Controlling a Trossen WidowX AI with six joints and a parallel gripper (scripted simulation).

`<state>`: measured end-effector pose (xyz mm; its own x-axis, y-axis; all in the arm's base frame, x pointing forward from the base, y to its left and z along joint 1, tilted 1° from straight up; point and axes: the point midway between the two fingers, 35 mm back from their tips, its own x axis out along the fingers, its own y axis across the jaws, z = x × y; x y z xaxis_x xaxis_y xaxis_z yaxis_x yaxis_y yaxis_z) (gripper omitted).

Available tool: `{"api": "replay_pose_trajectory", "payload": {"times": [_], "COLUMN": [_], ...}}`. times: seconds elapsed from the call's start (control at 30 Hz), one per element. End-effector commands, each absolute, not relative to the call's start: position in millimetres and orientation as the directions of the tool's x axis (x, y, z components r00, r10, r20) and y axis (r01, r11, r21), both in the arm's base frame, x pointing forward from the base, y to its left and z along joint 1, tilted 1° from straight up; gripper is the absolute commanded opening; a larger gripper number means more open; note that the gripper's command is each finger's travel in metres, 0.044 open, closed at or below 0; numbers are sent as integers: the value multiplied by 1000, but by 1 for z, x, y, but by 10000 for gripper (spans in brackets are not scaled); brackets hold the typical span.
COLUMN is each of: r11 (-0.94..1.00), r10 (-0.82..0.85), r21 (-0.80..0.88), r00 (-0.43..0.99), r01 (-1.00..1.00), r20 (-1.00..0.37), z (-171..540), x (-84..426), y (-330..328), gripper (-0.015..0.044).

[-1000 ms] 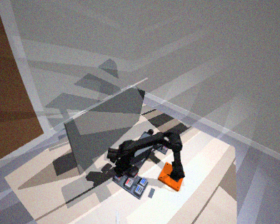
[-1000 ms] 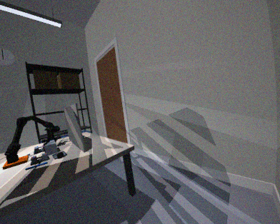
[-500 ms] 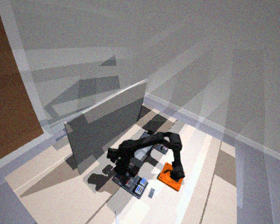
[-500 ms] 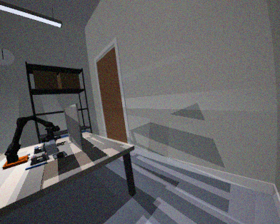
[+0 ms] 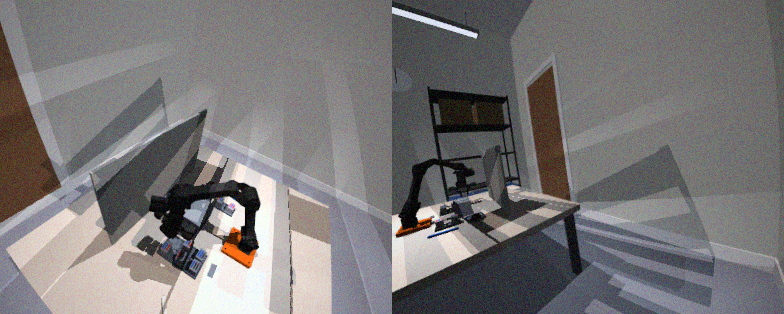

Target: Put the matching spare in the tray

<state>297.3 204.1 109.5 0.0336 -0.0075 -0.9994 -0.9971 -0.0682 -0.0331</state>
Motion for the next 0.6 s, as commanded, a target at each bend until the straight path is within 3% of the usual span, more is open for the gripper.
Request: {"api": "replay_pose_trajectory", "payload": {"times": [0.0, 0.57], "r11": [-68, -68], "r10": [-5, -7], "r21": [-34, -33], "r00": [34, 33], "r01": [-997, -997], "r20": [-999, -999], "z": [116, 154], "x": [296, 302], "y": [204, 207], "gripper": [0, 0]}}
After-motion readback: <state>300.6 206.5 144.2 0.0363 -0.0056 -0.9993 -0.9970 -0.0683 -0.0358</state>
